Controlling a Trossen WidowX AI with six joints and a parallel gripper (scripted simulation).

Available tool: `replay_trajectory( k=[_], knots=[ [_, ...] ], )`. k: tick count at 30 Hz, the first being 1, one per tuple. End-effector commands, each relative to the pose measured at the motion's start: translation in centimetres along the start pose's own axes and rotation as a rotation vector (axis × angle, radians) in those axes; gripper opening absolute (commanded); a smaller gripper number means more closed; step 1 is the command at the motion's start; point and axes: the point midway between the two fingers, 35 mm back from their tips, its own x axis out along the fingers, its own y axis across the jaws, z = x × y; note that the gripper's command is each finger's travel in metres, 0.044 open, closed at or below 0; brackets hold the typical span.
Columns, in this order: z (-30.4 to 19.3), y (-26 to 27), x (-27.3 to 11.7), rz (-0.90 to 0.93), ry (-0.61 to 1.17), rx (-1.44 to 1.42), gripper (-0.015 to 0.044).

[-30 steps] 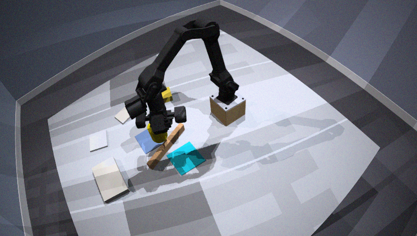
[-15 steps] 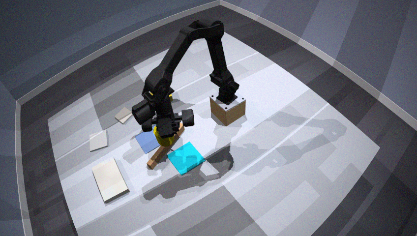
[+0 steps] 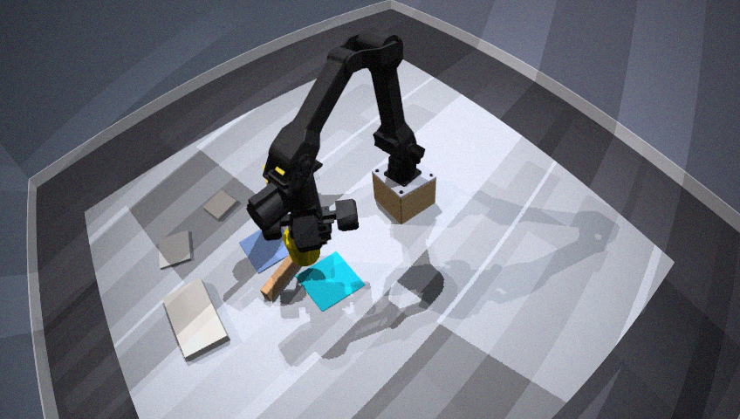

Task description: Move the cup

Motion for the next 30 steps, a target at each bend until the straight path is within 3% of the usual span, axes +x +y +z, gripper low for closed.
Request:
replay_trajectory(
  k=[1,30],
  knots=[
    [0.6,0.7,-0.1,0.001,-0.008,0.005,0.0],
    [3.2,4.0,0.6,0.004,-0.01,0.005,0.0]
  ],
)
